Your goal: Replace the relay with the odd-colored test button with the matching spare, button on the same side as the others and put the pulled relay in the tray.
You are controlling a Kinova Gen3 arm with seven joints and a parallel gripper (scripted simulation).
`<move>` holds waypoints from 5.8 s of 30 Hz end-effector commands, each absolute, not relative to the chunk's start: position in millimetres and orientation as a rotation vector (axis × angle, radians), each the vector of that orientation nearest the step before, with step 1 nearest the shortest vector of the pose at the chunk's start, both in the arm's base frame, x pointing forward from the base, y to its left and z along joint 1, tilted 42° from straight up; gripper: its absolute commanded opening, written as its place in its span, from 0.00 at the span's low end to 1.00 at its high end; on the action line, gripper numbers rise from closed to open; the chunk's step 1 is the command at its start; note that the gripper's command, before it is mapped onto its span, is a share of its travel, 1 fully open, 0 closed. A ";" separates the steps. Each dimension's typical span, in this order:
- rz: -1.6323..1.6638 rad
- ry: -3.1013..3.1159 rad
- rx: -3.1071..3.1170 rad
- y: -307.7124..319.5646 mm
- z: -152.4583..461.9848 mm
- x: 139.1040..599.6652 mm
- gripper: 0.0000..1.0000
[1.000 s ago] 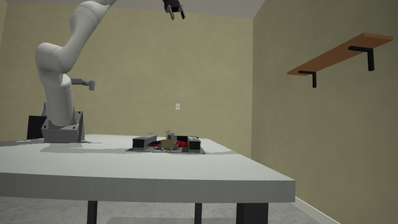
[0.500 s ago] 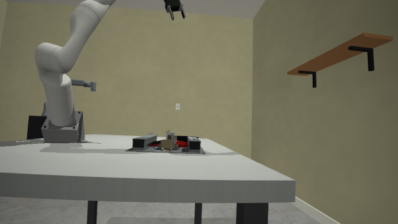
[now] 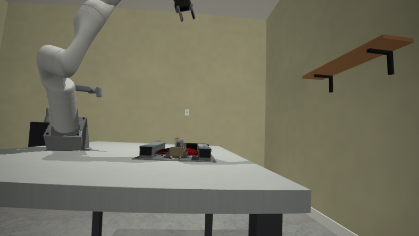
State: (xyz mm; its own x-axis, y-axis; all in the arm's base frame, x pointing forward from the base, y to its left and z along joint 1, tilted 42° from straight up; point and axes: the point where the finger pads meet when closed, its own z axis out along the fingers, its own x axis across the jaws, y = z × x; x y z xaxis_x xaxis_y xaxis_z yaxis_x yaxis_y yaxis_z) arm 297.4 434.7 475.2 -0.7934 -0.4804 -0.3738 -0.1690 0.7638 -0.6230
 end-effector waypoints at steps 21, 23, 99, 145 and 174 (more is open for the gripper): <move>-0.778 2.513 -0.377 434.9 476.4 297.4 1.00; -0.798 2.535 -0.358 434.9 476.6 297.5 1.00; -0.947 2.702 -0.206 391.7 421.4 317.5 1.00; -0.953 2.705 -0.201 309.7 317.0 359.8 1.00; -0.949 2.704 -0.204 254.3 245.8 389.6 1.00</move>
State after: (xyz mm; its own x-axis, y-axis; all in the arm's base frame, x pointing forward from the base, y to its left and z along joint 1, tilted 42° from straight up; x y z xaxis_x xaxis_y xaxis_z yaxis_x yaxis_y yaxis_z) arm 389.8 260.2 250.5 -0.9521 -0.2241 -0.2081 -0.0462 0.7782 -0.6263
